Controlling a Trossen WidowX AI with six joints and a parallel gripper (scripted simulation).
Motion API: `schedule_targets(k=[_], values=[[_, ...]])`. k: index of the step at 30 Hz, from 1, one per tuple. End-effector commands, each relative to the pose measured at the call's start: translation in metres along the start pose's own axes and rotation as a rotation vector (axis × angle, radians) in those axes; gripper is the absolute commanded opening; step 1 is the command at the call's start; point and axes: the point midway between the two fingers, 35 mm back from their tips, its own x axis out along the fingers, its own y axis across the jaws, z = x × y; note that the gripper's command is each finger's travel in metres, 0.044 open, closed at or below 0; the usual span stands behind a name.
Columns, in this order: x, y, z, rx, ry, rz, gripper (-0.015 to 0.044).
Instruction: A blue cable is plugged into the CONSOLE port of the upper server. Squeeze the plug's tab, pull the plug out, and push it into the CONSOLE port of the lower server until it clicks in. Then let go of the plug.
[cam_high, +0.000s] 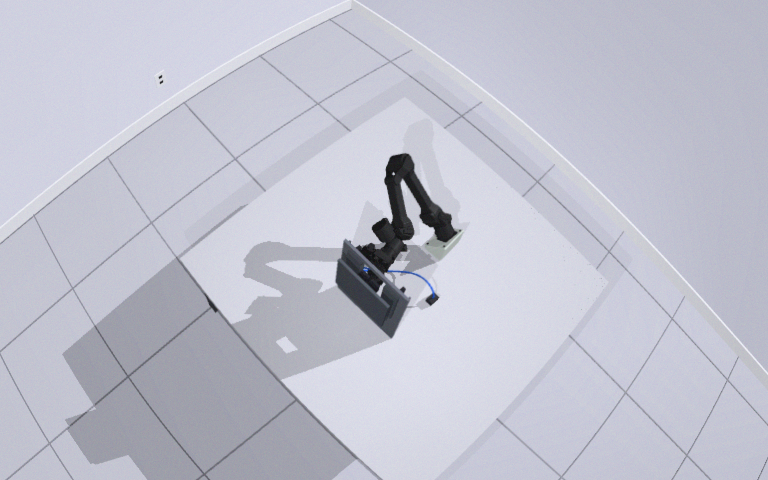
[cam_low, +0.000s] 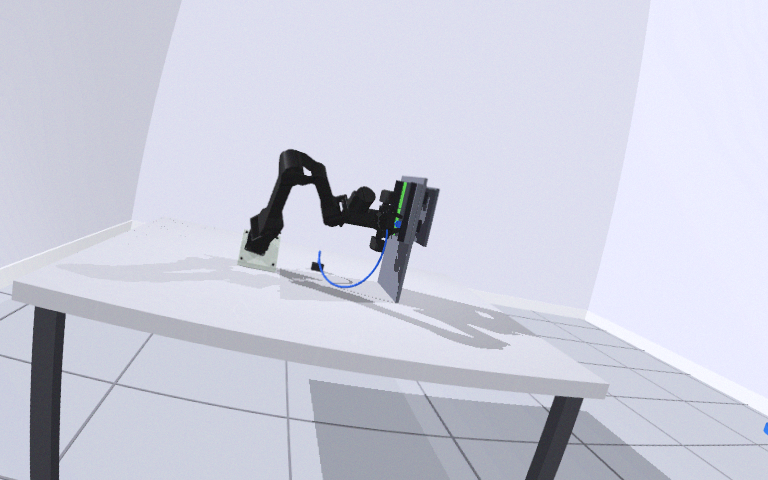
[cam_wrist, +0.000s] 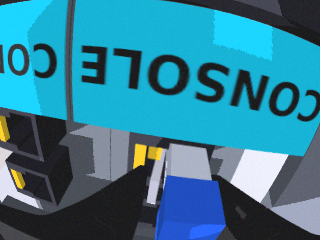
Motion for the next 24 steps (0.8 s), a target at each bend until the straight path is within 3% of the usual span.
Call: schedule_targets(k=[1,9,24], values=[[0.0,0.0,0.0,0.0,0.0,0.0,0.0236],[-0.002,0.0,0.0,0.0,0.0,0.0,0.044],[-0.011,0.009,-0.002,0.0,0.001,-0.001,0.044]])
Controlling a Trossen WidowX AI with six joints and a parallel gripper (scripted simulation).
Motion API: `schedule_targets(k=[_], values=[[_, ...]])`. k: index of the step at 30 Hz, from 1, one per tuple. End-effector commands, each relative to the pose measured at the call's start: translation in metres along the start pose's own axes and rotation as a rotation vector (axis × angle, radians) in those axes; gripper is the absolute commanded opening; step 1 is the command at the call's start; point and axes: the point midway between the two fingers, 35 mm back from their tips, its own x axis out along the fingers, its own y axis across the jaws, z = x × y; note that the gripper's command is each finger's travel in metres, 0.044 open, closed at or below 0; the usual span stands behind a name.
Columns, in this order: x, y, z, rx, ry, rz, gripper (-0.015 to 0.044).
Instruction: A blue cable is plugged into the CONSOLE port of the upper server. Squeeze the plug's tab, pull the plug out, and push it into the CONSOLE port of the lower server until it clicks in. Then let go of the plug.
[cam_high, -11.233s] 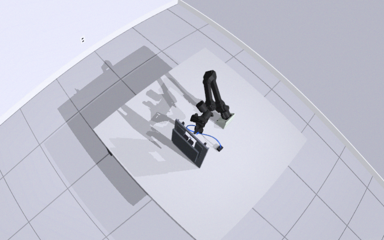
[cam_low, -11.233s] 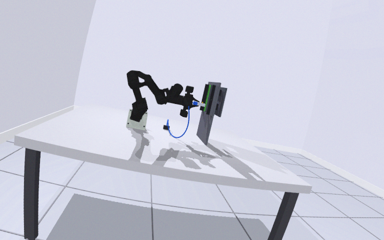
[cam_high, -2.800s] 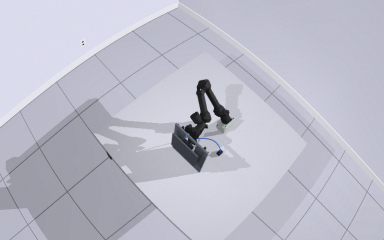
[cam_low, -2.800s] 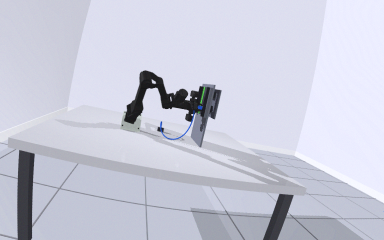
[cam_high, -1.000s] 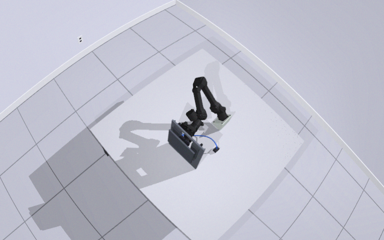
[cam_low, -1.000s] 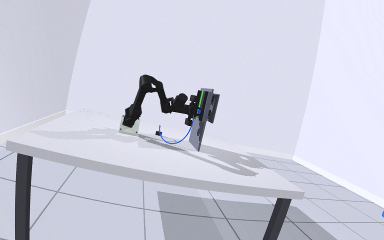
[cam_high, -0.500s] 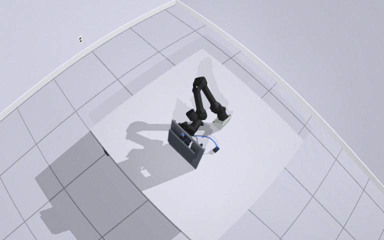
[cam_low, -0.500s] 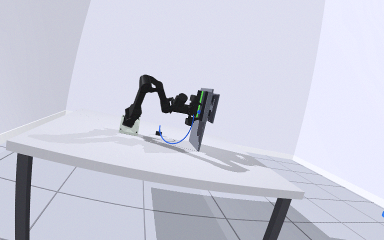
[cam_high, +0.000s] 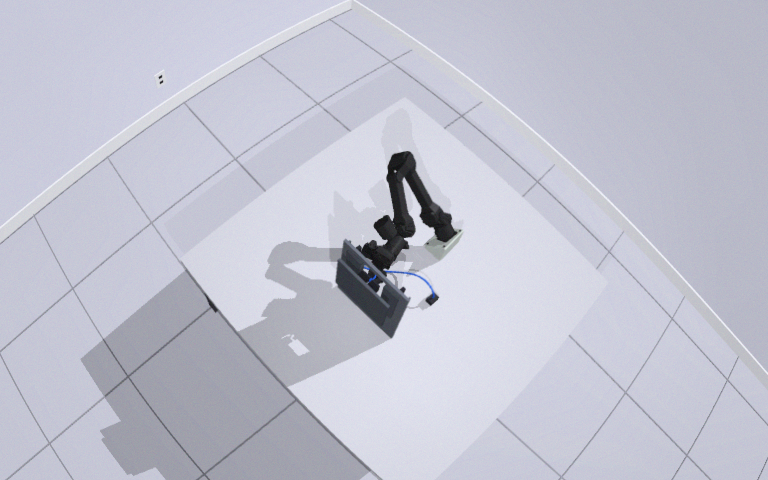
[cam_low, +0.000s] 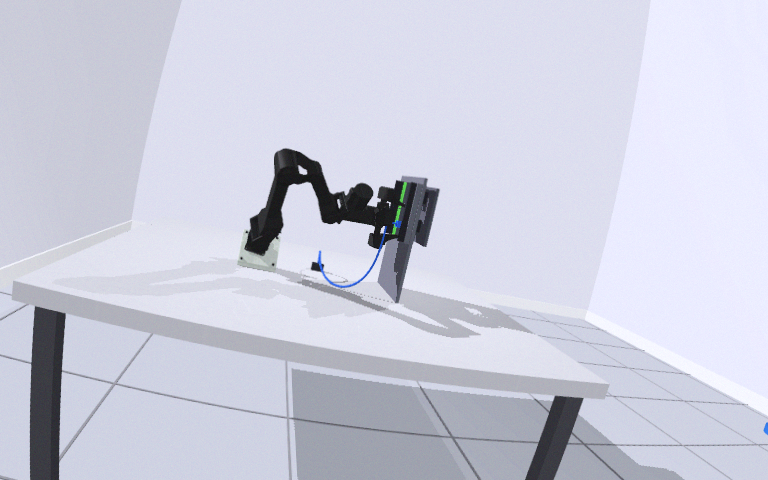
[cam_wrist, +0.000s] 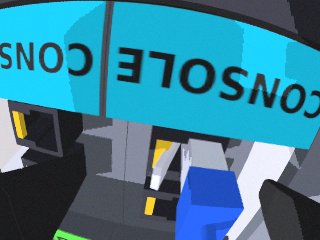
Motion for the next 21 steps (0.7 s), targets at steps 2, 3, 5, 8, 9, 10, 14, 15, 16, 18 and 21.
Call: schedule_targets(k=[2,3,5,8,9,10,14,15,16,18,21], values=[[-0.004,0.0,-0.001,0.003,0.0,-0.005,0.044],[-0.004,0.001,-0.001,0.003,0.0,-0.006,0.044],[-0.005,0.001,-0.001,0.003,0.0,-0.006,0.044],[-0.007,0.002,-0.002,0.003,0.0,-0.006,0.044],[-0.008,0.003,-0.002,0.003,0.0,-0.006,0.044],[-0.008,0.003,-0.002,0.003,0.0,-0.006,0.044],[-0.01,0.004,-0.002,0.003,0.001,-0.006,0.044],[-0.011,0.005,-0.002,0.004,0.001,-0.006,0.044],[-0.012,0.005,-0.002,0.004,0.001,-0.006,0.044],[-0.013,0.006,-0.003,0.004,0.001,-0.006,0.044],[-0.014,0.007,-0.003,0.004,0.001,-0.006,0.044]])
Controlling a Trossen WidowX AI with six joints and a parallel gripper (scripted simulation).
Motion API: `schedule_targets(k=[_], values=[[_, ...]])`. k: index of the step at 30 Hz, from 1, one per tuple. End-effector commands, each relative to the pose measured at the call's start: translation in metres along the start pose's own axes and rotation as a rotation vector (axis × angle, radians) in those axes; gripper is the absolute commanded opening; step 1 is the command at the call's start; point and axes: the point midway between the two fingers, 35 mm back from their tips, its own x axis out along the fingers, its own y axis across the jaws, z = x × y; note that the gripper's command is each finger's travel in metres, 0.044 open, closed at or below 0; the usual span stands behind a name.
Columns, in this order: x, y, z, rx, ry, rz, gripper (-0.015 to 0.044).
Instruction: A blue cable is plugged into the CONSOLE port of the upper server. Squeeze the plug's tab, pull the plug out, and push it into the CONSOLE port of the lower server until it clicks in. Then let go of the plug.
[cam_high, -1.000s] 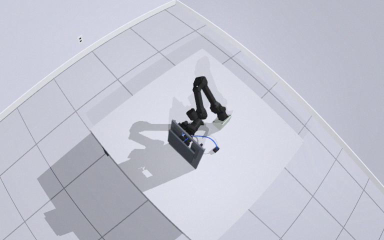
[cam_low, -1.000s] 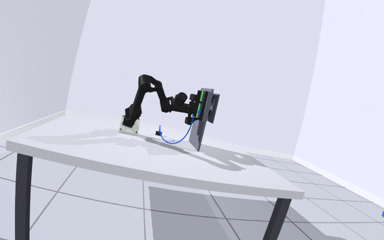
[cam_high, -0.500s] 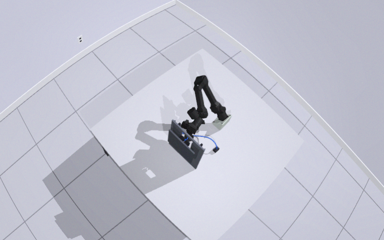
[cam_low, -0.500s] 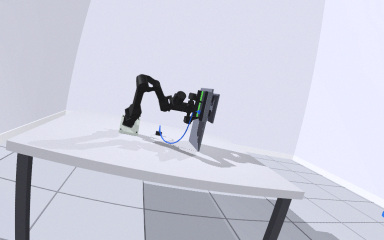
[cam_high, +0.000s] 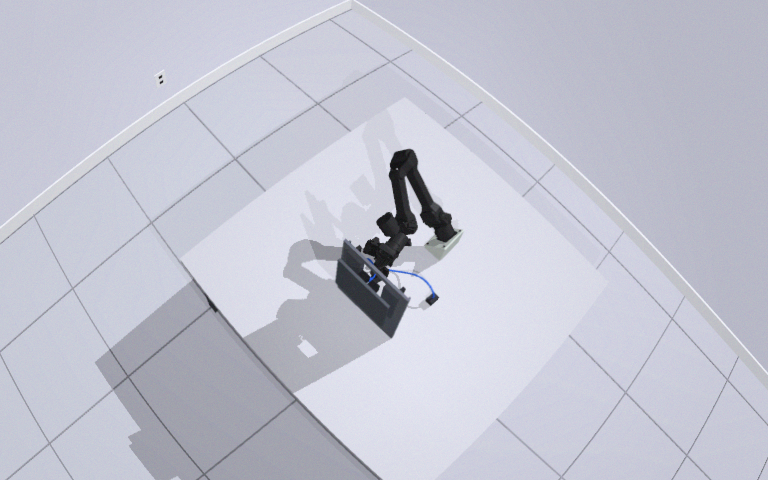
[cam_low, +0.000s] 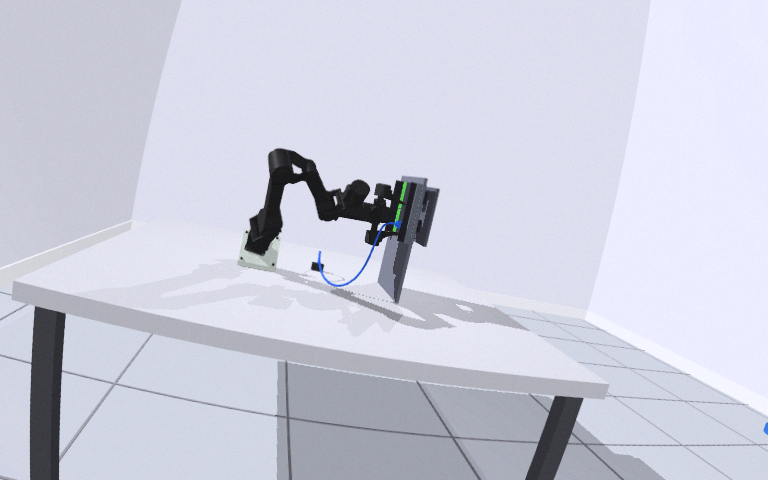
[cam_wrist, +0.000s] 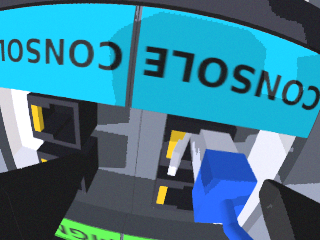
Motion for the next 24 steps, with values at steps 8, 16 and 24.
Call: schedule_targets(k=[8,16,24], values=[[-0.0071,0.0023,-0.0016,0.005,0.001,-0.005,0.044],[-0.0116,0.005,-0.0023,0.005,0.001,-0.005,0.044],[-0.0122,0.0059,0.0027,0.005,0.001,-0.005,0.044]])
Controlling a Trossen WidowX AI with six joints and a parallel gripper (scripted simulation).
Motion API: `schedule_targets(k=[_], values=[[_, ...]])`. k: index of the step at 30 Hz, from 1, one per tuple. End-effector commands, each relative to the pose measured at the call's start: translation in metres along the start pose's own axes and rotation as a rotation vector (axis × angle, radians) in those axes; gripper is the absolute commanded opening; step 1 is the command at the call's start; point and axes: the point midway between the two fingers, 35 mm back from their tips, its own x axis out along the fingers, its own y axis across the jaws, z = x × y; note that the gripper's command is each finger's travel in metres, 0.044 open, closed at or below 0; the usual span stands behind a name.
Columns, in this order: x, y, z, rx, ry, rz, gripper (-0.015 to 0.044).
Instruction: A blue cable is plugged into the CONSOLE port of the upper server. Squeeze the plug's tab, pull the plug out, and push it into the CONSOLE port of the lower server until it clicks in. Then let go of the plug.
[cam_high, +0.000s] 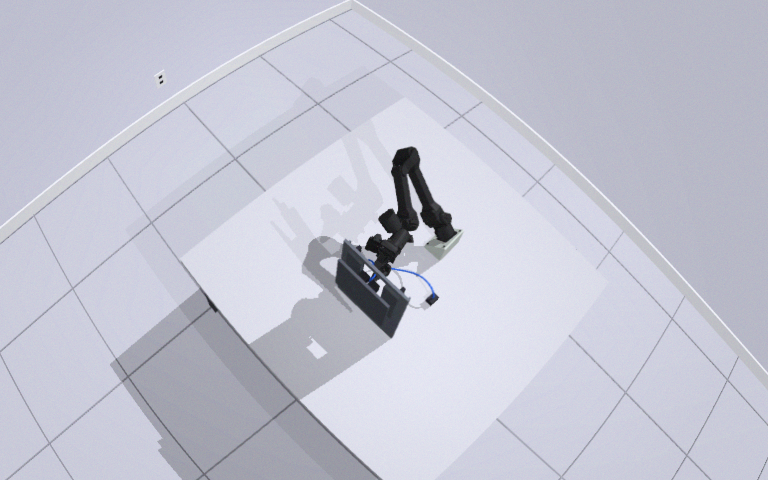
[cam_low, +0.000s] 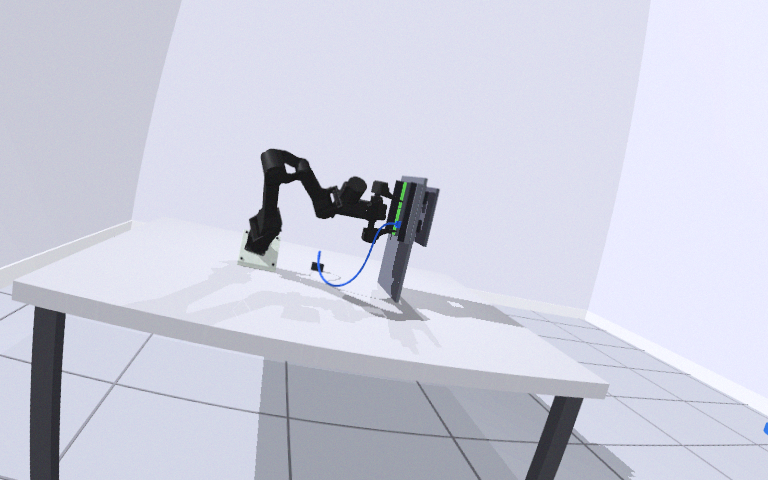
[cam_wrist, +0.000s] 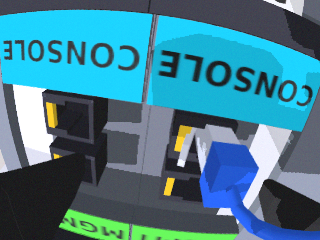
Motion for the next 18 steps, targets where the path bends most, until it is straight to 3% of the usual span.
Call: schedule_targets(k=[1,18], values=[[-0.0007,0.0001,0.0034,0.005,-0.002,0.002,0.044],[-0.0033,-0.0014,0.0116,0.005,-0.002,0.002,0.044]])
